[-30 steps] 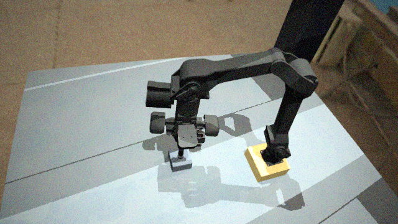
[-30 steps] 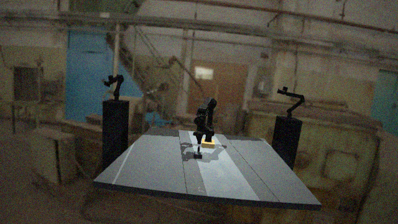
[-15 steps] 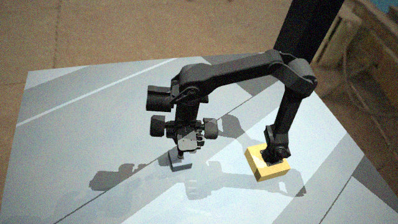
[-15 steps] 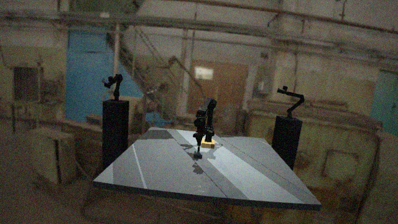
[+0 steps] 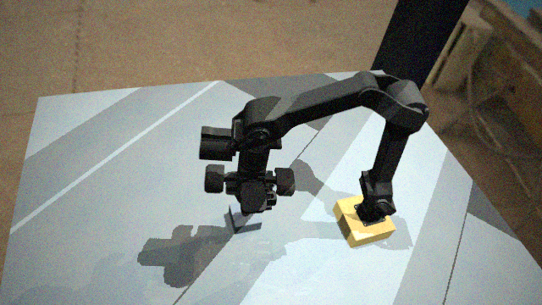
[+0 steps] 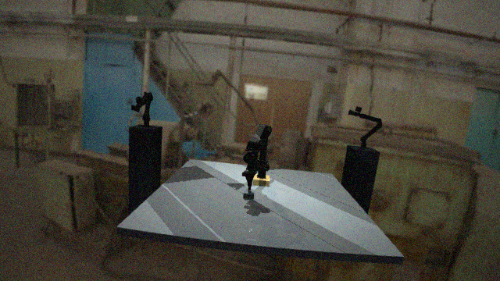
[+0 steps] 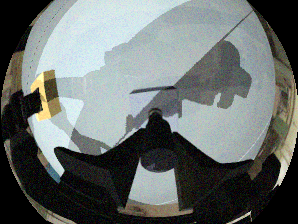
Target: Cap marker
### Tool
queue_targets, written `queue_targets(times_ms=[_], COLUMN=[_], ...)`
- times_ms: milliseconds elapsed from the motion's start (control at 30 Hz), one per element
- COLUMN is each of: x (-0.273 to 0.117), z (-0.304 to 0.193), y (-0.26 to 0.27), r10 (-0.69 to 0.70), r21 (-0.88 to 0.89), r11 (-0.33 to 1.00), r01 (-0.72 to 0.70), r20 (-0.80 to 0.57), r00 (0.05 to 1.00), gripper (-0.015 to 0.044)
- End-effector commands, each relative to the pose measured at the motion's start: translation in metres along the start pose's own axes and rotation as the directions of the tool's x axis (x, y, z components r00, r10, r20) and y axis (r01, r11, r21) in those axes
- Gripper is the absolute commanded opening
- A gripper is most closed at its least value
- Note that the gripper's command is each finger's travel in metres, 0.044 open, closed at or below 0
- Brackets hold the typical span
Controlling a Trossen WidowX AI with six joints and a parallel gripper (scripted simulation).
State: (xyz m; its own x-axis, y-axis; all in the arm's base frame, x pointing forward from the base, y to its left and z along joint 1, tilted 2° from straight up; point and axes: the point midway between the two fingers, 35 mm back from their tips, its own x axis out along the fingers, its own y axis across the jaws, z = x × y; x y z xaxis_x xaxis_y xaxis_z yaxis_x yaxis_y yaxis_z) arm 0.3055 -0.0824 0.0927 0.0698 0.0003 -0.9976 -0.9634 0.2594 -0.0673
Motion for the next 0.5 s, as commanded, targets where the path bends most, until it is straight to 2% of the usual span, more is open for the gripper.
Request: queue_targets(times_ms=[0,467], x=[0.008,0.020], z=[0.000,0.000], y=[0.001,0.002], r10=[0.007,0.007], r21=[-0.002,-0.002], r11=[1.000,1.000], r01=[-0.007,-0.007], r20=[0.003,0.003], r00=[1.000,1.000], gripper=[0.0000,0.0000])
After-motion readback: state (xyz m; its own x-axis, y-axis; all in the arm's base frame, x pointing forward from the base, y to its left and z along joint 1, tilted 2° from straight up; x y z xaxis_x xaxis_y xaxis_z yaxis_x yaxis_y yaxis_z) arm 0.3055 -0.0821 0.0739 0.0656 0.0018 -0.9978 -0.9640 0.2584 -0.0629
